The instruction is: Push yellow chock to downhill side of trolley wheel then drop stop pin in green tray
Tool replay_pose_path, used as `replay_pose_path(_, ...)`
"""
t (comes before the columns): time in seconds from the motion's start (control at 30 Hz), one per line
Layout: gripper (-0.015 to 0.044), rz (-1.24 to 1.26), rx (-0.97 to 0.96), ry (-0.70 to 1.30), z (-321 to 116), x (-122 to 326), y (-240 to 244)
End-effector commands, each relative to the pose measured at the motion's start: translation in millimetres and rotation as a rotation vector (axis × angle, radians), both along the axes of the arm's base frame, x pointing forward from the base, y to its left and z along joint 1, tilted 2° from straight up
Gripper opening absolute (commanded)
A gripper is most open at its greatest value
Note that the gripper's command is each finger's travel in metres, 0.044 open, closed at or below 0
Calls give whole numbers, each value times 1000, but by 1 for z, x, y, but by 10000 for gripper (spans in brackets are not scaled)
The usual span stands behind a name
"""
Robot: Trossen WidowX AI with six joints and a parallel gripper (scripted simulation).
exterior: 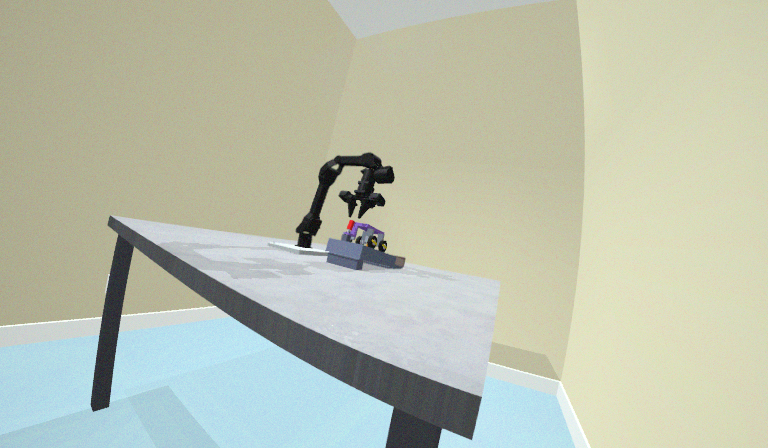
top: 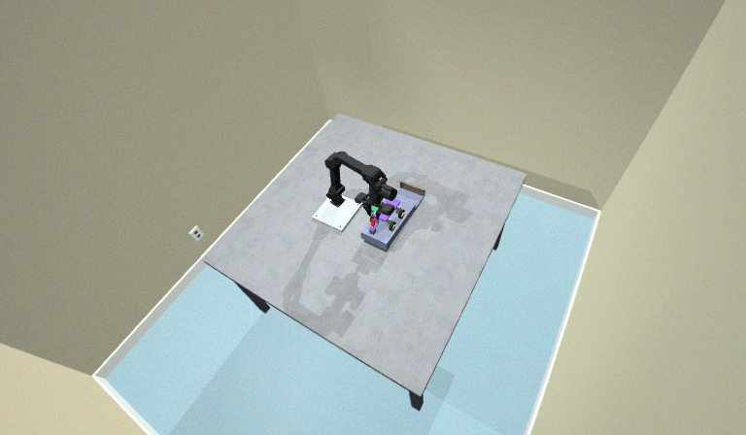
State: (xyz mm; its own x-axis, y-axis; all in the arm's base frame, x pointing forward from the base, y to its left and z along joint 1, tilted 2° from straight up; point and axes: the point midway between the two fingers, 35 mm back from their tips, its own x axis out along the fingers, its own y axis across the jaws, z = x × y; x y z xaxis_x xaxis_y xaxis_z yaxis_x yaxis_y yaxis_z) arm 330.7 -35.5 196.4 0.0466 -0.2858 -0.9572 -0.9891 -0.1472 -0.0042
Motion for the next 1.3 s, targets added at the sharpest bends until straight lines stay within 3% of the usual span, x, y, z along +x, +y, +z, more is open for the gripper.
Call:
replay_pose_path(0.0,190,4,-5,4,-6,-1,-2)
replay_pose_path(1.27,190,4,-6,4,-52,1,-17)
